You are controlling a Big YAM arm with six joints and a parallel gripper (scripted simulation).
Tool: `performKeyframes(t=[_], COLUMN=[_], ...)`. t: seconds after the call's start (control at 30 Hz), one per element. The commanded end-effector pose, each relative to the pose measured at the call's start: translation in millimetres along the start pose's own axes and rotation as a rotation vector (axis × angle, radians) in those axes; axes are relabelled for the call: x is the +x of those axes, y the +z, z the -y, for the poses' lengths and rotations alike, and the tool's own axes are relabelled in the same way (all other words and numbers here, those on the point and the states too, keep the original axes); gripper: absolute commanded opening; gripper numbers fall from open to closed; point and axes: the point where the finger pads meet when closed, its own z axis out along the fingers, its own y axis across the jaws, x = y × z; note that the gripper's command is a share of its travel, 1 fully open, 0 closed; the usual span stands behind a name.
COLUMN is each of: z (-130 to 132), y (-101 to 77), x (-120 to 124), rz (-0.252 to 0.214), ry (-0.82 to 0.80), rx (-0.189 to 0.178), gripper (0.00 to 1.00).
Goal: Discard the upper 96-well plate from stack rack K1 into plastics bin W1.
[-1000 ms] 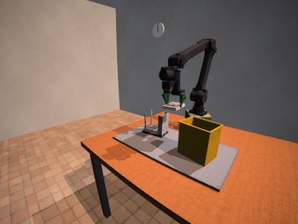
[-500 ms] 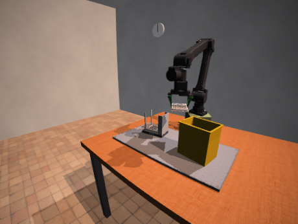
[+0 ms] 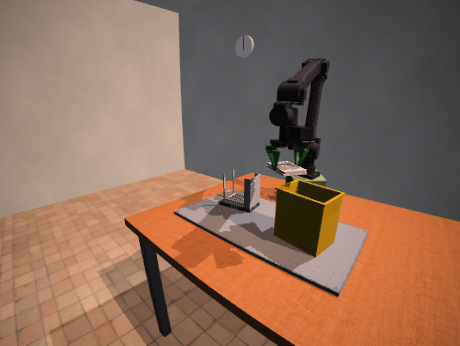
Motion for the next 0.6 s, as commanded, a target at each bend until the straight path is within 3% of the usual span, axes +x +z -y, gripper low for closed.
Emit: performKeyframes(t=[0.0,0.13,0.2,0.27,0.33,0.37,0.43,0.57], z=[4,3,-6,-4,-4,-13,-7,-13], y=[-10.7,-16.3,-7.0,-16.1,-16.1,-4.4,-16.1,-16.0], x=[-26,-44,-43,-55,-55,-49,-65,-78], rz=[0.026,0.036,0.021,0.031,0.031,0.013,0.033,0.035], ry=[-0.173,-0.307,-0.373,-0.428,-0.428,-0.427,-0.428,-0.406], rx=[0.03,0.045,0.025,0.04,0.04,0.013,0.04,0.039], gripper=[0.0,0.0,0.0,0.0,0.0,0.0,0.0,0.0])
